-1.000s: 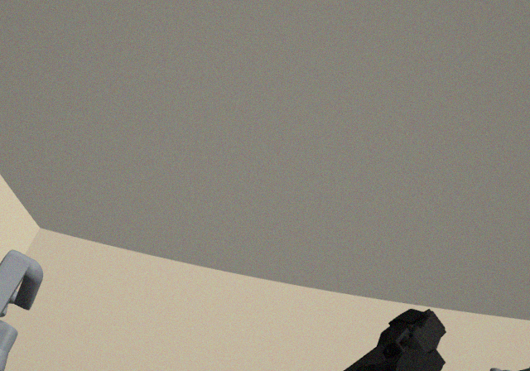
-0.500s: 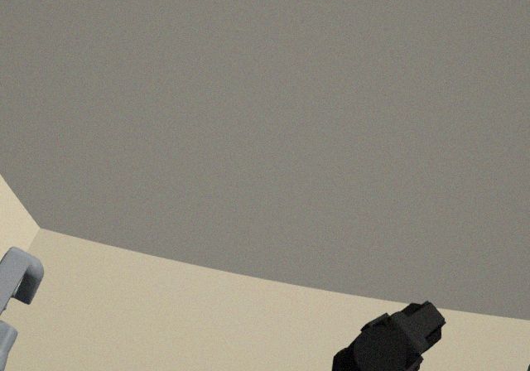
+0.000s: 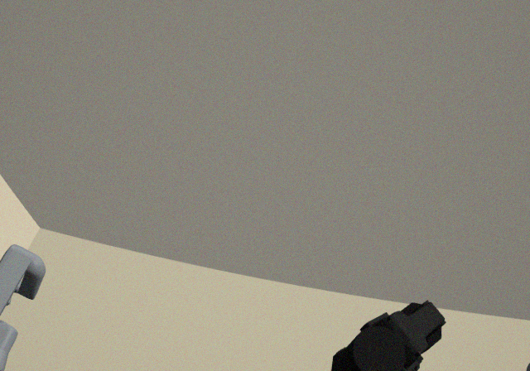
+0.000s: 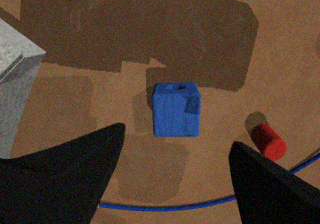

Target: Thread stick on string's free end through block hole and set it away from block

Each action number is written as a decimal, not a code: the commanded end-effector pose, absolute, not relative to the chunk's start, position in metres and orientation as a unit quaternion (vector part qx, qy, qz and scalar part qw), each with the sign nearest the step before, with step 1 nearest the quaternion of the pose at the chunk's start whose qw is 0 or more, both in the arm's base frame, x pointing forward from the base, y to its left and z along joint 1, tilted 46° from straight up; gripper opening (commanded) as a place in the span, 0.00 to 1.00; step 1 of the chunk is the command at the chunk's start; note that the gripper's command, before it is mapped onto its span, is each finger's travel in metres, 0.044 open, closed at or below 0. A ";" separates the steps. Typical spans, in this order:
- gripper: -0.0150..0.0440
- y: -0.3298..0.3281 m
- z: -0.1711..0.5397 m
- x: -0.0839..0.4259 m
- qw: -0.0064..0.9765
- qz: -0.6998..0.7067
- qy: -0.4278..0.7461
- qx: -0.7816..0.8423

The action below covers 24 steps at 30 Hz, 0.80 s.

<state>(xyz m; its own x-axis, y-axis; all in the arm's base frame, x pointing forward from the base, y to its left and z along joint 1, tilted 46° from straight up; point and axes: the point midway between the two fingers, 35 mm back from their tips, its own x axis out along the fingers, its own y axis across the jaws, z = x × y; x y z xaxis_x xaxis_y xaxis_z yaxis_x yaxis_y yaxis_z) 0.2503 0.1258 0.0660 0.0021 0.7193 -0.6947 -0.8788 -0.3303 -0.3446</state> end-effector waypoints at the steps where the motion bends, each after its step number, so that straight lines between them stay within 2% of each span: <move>1: 0.66 0.126 0.066 0.250 0.571 0.700 0.095 -0.419; 7: 0.66 0.126 0.066 0.250 0.571 0.700 0.095 -0.419; 16: 0.26 0.126 0.066 0.250 0.571 0.700 0.095 -0.419; 24: 0.25 0.126 0.066 0.250 0.571 0.700 0.095 -0.419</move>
<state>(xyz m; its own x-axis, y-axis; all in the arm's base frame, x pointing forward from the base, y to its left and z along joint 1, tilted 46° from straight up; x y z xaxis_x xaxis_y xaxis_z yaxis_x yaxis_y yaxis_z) 0.2503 0.1258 0.0660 0.0021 0.7193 -0.6947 -0.8788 -0.3303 -0.3445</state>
